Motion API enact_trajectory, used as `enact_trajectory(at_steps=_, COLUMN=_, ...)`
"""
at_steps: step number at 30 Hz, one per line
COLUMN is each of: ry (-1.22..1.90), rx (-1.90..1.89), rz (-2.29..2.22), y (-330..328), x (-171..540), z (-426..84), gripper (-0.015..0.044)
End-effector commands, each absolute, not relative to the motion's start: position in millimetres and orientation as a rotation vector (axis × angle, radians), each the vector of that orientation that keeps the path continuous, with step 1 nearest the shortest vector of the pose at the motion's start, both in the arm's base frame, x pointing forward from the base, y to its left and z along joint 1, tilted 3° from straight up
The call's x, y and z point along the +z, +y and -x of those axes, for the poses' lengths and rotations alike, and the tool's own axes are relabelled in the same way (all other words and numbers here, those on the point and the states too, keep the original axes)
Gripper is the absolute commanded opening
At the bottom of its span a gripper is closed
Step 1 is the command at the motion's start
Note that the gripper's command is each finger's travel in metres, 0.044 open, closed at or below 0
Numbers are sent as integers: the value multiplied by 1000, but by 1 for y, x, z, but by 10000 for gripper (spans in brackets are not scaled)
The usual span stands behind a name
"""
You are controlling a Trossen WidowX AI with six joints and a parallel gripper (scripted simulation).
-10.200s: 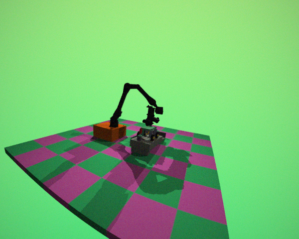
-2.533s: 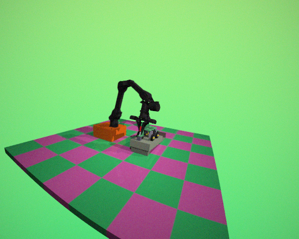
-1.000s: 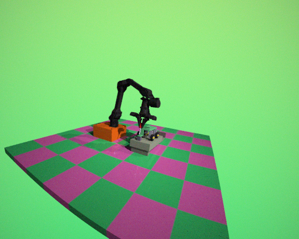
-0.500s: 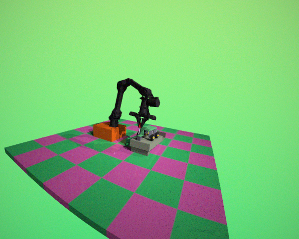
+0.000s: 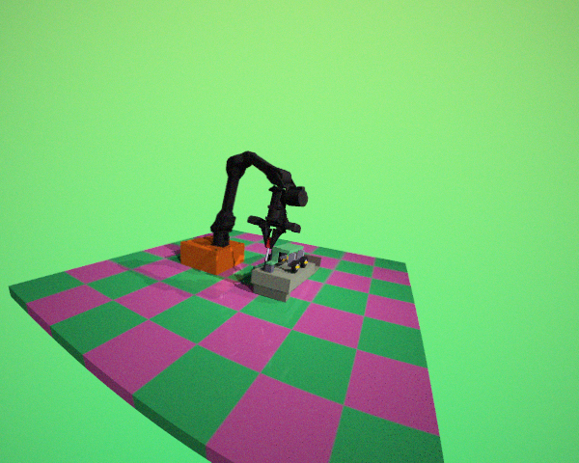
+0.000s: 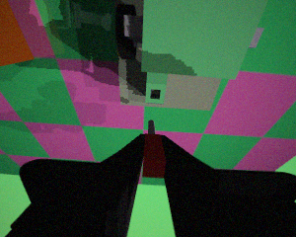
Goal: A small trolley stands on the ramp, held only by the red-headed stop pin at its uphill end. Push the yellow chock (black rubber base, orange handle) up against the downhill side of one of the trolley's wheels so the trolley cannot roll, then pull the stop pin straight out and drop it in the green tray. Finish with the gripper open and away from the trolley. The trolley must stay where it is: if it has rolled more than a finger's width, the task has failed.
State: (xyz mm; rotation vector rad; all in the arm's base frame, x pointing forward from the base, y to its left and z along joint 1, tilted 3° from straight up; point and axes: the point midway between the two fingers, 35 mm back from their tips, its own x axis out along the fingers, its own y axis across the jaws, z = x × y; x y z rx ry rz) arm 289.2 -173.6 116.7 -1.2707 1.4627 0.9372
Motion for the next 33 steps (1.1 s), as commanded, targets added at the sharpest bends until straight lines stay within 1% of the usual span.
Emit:
enact_trajectory(at_steps=1, ry=1458, rx=934, rz=1276, y=-173, x=117, z=-281, gripper=0)
enact_trajectory(at_steps=22, ry=1463, rx=940, rz=1274, y=-164, x=112, z=-212, gripper=0)
enact_trajectory(at_steps=28, ry=1463, rx=940, rz=1273, y=-163, x=112, z=-208, gripper=0)
enact_trajectory(at_steps=33, ry=1462, rx=941, rz=1272, y=-147, x=109, z=-212, gripper=0)
